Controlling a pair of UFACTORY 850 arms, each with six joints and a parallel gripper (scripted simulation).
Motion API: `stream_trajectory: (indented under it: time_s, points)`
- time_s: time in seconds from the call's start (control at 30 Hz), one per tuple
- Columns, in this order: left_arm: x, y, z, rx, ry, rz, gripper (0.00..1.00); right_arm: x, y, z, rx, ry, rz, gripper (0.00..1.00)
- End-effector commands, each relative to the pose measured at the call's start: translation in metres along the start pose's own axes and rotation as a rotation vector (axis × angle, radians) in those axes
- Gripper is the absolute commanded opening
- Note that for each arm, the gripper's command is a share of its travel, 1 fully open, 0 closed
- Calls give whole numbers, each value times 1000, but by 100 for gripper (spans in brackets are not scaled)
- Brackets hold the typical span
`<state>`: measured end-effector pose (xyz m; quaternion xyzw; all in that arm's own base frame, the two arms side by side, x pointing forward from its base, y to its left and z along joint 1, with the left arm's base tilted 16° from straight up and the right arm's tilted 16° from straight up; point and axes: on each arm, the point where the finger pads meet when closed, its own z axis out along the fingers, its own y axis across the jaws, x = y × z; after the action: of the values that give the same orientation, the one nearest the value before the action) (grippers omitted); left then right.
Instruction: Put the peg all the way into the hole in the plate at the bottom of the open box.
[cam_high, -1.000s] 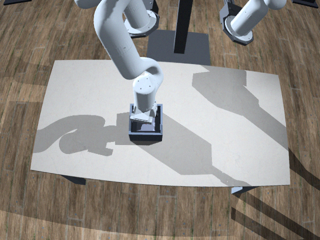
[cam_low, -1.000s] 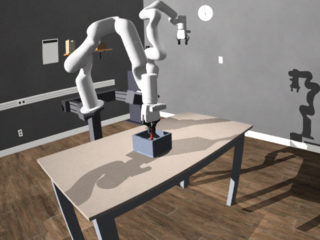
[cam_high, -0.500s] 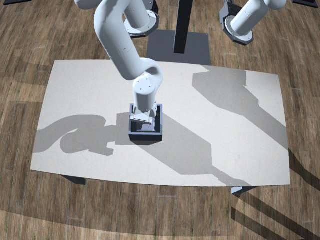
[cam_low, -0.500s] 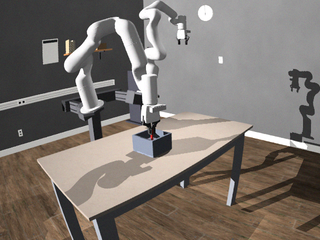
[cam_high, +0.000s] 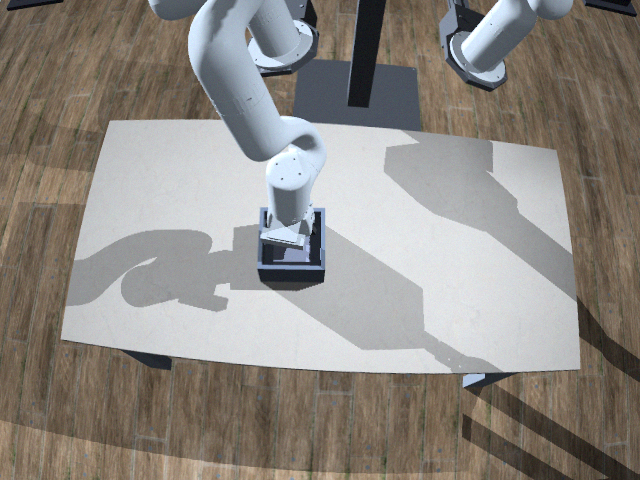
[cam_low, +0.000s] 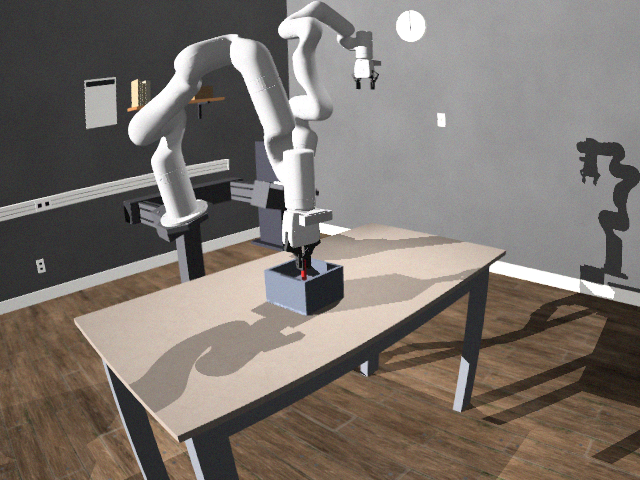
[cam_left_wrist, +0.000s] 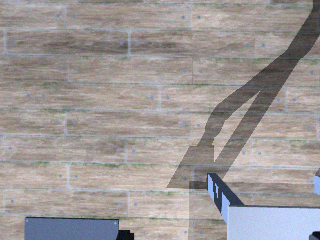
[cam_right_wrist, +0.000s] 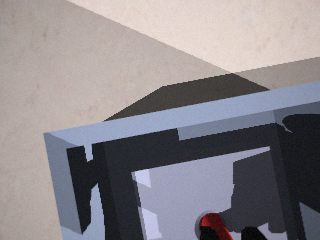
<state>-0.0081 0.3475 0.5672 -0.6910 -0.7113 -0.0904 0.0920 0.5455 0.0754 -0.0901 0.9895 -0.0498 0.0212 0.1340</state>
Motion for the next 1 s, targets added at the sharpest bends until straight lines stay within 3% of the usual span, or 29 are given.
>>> stream_trajectory:
  time_s: [0.0,0.97]
  points:
    - [3,0,-1,0,11,6,100,1,-2,0,9,4,9,0]
    - [3,0,-1,0,11,6,100,1,-2,6,9,4,28,0]
